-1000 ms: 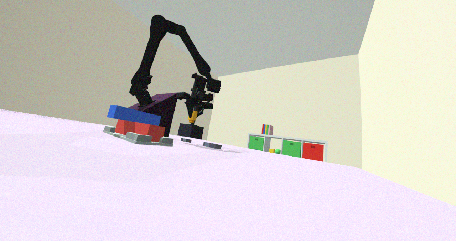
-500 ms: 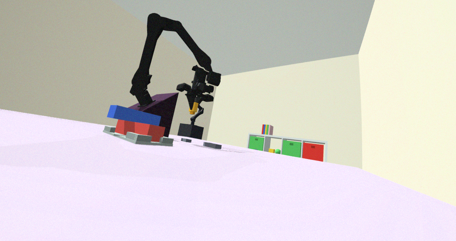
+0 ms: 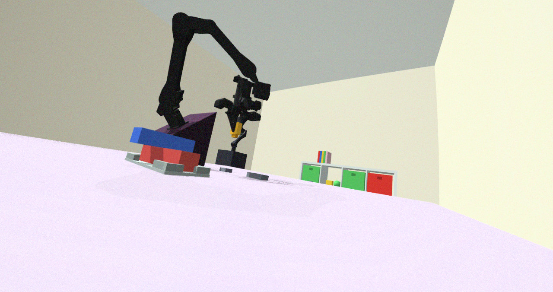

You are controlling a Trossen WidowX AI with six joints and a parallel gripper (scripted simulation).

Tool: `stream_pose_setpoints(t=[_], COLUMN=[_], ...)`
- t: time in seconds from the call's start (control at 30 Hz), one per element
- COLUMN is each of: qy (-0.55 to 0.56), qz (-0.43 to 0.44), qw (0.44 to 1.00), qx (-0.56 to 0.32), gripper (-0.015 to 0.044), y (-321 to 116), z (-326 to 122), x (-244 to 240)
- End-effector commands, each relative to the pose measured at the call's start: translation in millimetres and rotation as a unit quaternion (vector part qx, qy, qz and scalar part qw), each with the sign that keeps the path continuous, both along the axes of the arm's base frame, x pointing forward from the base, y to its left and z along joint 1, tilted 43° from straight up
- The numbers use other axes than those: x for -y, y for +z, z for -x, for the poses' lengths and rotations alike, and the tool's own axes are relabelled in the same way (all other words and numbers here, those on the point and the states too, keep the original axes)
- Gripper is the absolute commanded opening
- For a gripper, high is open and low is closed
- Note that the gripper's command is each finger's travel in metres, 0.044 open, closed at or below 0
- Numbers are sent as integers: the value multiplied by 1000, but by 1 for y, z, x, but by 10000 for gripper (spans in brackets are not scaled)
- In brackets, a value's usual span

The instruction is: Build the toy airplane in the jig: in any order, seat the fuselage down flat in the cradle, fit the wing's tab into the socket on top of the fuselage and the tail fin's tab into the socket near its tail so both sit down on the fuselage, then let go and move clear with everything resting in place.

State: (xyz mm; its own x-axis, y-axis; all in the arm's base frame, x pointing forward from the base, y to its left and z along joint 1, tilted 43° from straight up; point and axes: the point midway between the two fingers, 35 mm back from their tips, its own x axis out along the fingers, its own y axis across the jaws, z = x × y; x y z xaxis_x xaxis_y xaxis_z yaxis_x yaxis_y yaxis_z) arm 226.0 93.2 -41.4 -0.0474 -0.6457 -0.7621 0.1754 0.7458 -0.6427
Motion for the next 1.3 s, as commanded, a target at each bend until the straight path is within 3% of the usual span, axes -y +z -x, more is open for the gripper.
stream_pose_setpoints(t=[0.0, 1.27], qy=[3, 30], qz=[-8, -26], qw=[1000, 999], qx=[3, -8], gripper=[0, 0], y=[5, 45], z=[-9, -67], x=[3, 71])
